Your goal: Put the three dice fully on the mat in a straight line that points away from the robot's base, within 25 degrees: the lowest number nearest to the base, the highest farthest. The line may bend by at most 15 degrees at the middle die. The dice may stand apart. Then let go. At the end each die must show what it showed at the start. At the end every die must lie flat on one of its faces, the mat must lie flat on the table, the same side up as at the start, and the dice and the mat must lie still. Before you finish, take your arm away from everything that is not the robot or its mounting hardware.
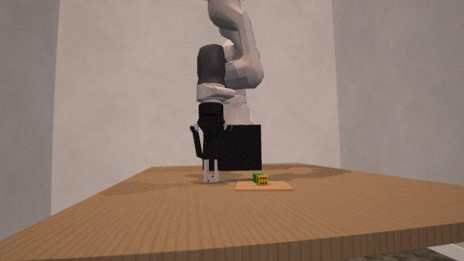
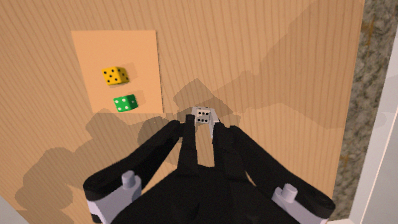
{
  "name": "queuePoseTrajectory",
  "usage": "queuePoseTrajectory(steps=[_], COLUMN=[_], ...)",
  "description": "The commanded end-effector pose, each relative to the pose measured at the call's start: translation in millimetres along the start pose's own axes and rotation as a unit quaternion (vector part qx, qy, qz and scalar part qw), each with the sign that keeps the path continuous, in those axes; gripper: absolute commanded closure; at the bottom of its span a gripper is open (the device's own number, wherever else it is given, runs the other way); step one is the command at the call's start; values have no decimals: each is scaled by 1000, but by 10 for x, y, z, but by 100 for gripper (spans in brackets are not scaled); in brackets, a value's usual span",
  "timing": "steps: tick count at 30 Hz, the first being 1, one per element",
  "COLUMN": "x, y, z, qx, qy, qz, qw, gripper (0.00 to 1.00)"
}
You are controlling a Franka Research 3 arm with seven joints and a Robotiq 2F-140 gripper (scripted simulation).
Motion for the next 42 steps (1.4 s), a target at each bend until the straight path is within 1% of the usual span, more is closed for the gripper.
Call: queuePoseTrajectory(steps=[1,4,9,12,14,16,19,31,32,33,34,35,36,37,38,39,40,41,42], x=[8,8,7,7,7,7,7,16,69,175,312,312,444,444,545,545,605,605,633], y=[91,279,685,859,859,929,974,979,981,987,996,996,1006,1006,1016,1016,1022,1022,1026], z=[-7,-6,-6,-6,-6,-6,-6,-20,-104,-287,-563,-563,-898,-898,-1241,-1241,-1534,-1534,-1735], qx=[0,0,0,0,0,0,0,1,1,3,4,4,5,5,4,4,3,3,1], qy=[3,3,3,3,3,3,3,4,11,26,47,47,73,73,99,99,121,121,135], qz=[1,1,1,1,1,1,1,1,1,2,3,3,3,3,3,3,2,2,1], qw=[1000,1000,1000,1000,1000,1000,1000,1000,1000,1000,999,999,997,997,995,995,993,993,991], gripper=[87,87,87,87,87,87,87,87,87,87,87,87,87,87,87,87,87,87,87])
Point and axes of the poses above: the point where the finger pads meet when closed, its own y axis back along the fingers, its own z axis across the jaws, x = y × z, the point moved 8 cm from there along y, back along the fingers, and after that the axes turned 12 degrees about -y, right-handed, at the moved point
